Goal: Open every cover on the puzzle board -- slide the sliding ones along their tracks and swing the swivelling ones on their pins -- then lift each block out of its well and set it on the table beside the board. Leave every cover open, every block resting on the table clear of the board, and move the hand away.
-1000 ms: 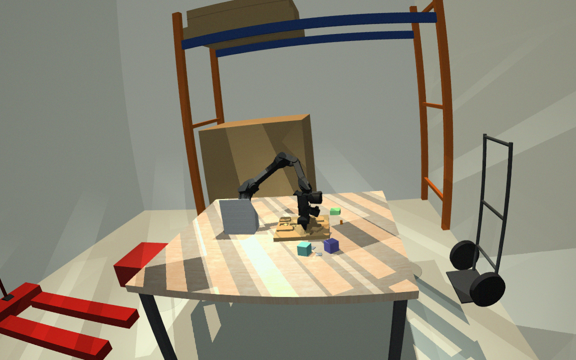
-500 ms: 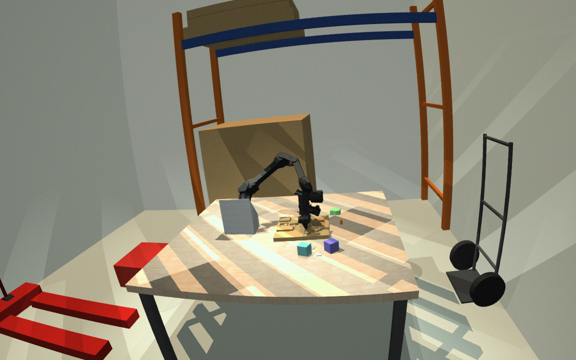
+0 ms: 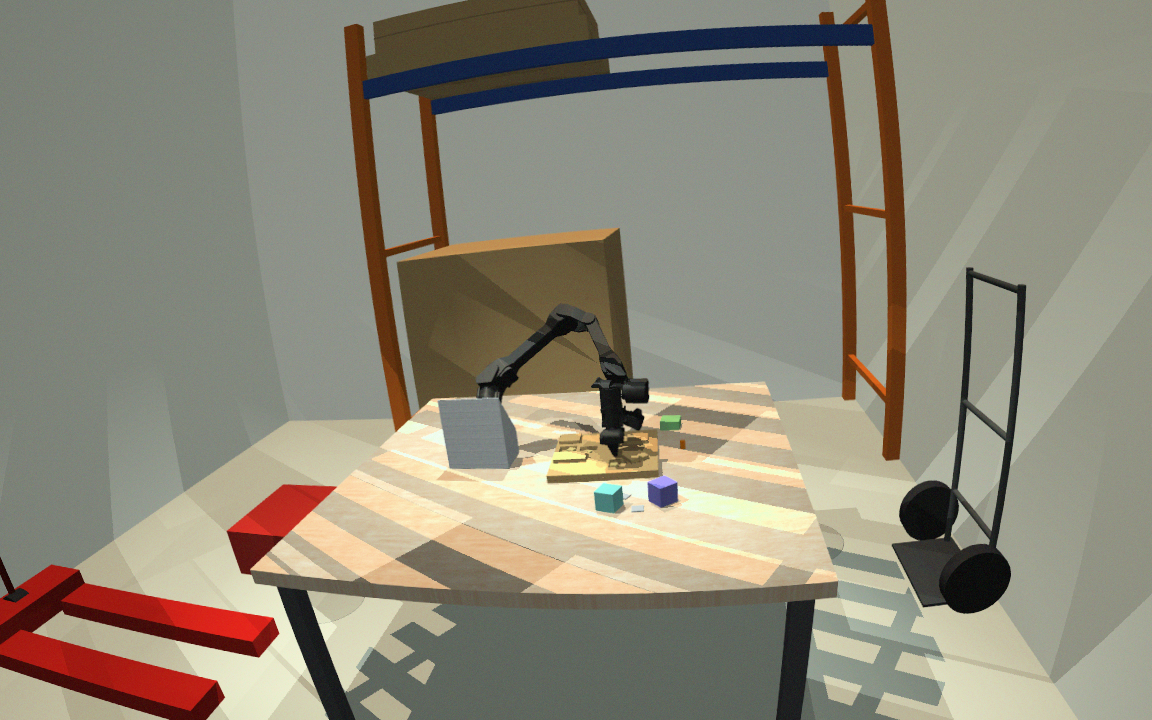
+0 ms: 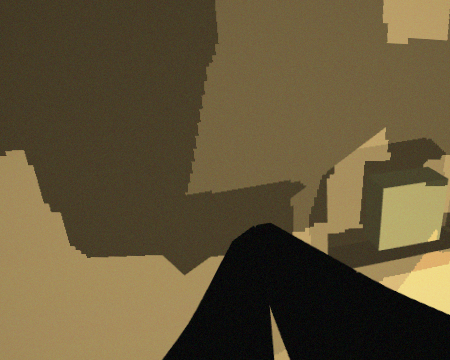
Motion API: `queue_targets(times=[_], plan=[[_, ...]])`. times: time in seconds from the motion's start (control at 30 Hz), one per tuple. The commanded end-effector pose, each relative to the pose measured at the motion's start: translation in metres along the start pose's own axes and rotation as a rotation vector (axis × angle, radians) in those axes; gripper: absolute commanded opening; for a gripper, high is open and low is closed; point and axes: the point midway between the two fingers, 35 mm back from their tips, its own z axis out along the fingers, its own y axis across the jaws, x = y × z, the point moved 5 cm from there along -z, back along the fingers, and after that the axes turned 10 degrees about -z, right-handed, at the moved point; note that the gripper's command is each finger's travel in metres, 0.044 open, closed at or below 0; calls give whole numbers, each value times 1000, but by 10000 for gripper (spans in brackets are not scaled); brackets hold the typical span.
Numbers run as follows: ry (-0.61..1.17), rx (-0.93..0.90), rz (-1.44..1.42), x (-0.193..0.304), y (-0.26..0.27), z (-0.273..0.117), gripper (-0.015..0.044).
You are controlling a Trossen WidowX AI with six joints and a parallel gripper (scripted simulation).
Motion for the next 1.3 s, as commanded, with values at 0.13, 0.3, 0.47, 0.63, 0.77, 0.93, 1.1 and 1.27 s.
queue_targets(times=[0.13, 0.3, 0.47, 0.63, 0.77, 0.93, 1.1, 1.27], plan=[[-5, -4, 1, -8, 6, -1, 0], [-5, -4, 1, -13, 10, -1, 0], [-5, -5, 1, -18, 14, -1, 0], [-5, -5, 1, -20, 15, -1, 0], [-6, -5, 0, -24, 17, -1, 0], [-6, -5, 0, -30, 19, -2, 0], [-6, -5, 0, -36, 22, -2, 0], [-6, -5, 0, -39, 23, -2, 0]])
